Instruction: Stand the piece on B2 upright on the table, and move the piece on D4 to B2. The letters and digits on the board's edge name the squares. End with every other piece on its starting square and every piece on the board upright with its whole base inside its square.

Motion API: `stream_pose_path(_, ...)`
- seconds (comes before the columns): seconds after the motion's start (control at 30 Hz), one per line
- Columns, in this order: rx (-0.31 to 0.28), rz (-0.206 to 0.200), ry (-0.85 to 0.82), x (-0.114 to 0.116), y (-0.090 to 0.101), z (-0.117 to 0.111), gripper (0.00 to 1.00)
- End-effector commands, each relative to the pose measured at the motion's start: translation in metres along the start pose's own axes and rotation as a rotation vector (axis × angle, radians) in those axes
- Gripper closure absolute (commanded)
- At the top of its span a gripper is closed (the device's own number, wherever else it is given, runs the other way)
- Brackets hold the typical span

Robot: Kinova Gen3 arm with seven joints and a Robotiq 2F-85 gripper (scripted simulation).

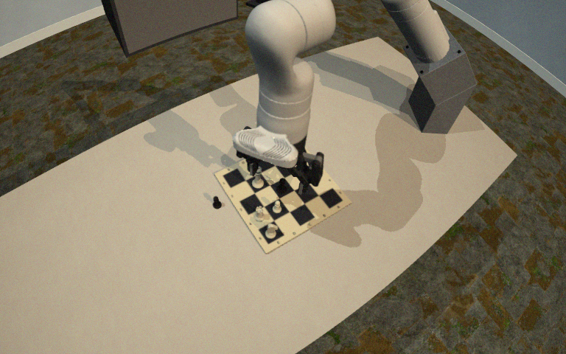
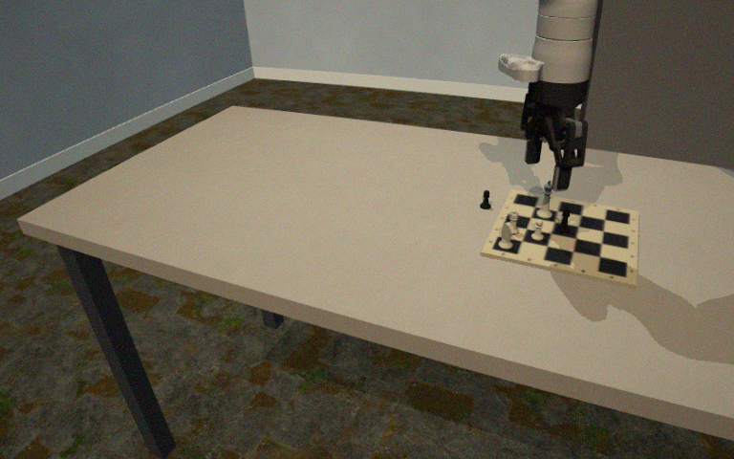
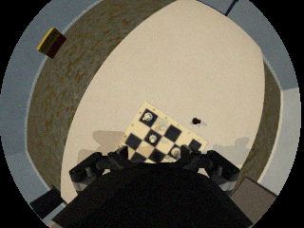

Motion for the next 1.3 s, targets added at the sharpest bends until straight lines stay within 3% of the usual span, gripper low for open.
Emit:
stream_pose_path(0.0, 0.001, -0.001, 0.030, -0.0019, 0.0003, 0.0004, 0.00)
stream_pose_path(0.7, 0.004, -0.001, 0.107, -0.0047, 0.0007, 0.0006, 0.00)
stream_pose_path(0.73, 0.004, -0.001, 0.107, -0.0047, 0.0007, 0.0006, 0.66)
stream_pose_path(1.27, 0.004, -0.001, 0.107, -0.0047, 0.0007, 0.0006, 0.66)
Point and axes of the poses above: the point where the finger pads meet when closed, its own y axis back along the fingers, its own x axis across the jaws, z = x × y, the point moved 2 cm from there along y, back along the fingers, and after that the axes turned 9 degrees about y, right-handed, at the moved point
